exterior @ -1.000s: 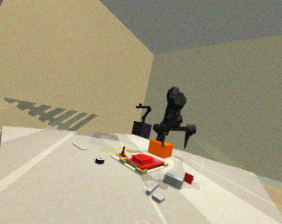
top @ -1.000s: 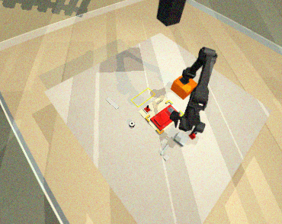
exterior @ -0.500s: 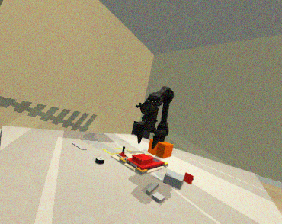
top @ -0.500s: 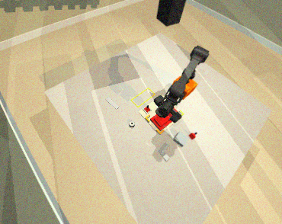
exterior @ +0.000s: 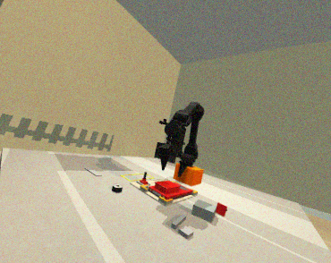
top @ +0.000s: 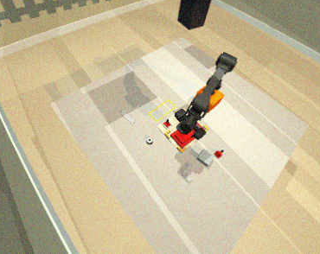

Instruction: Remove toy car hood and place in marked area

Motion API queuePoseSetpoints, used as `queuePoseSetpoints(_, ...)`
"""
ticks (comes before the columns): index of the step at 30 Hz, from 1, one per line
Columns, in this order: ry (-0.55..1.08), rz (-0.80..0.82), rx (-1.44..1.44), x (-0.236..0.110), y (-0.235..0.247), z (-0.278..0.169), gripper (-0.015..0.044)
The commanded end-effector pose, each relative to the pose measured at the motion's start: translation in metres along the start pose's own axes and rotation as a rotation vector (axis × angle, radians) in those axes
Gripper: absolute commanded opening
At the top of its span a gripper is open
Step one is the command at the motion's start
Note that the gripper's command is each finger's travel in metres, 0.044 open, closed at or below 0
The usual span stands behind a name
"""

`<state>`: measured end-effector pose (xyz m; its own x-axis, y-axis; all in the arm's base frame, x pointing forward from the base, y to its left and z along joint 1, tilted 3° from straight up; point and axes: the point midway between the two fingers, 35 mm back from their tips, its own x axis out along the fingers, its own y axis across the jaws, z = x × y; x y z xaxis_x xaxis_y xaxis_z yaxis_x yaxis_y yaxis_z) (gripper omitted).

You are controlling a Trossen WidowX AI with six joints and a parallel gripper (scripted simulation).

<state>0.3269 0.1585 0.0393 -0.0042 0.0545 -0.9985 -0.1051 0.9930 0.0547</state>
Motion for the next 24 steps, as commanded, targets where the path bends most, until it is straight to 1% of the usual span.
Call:
queuePoseSetpoints(1, 0.000, -0.003, 0.000, 0.003, -0.001, 0.000, 0.0440)
queuePoseSetpoints(24, 0.000, -0.003, 0.000, 0.018, -0.001, 0.000, 0.0440)
